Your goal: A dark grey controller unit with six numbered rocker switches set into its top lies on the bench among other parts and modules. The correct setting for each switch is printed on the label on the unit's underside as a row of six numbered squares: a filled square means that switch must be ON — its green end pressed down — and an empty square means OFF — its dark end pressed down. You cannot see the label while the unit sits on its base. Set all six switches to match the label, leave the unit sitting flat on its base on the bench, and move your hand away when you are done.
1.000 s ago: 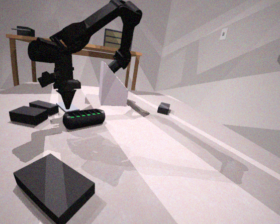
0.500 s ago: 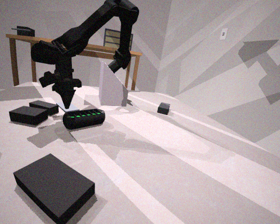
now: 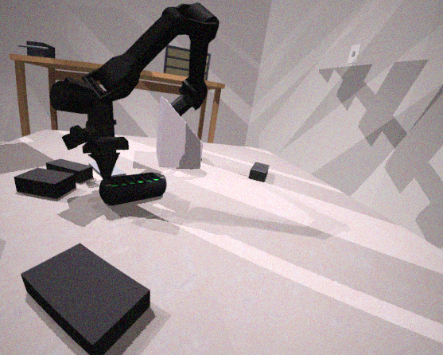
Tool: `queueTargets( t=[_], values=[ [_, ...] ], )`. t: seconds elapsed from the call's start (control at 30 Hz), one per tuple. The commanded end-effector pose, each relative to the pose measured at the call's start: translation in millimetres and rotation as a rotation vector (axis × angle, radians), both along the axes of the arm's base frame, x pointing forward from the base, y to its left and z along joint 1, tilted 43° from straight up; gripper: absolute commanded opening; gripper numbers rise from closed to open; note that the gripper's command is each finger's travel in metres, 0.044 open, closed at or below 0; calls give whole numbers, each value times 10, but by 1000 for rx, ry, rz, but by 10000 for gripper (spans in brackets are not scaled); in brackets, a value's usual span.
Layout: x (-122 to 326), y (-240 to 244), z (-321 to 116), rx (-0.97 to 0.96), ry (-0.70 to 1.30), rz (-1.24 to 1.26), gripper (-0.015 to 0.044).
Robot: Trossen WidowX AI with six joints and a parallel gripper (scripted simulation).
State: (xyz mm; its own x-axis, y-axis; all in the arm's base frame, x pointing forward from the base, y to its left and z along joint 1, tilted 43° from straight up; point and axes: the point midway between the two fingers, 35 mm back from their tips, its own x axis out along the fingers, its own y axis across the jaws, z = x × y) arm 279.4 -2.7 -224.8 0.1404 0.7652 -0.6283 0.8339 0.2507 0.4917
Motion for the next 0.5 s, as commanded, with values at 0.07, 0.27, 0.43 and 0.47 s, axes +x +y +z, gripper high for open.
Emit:
queueTargets(
  t=[0.07,0.27,0.43,0.47],
  values=[
    [-18,71,-62,8,4,-3,0],
    [-34,137,-130,10,5,-2,0],
    [-41,164,-156,11,5,-2,0],
    [-40,165,-156,11,5,-2,0]
  ],
)
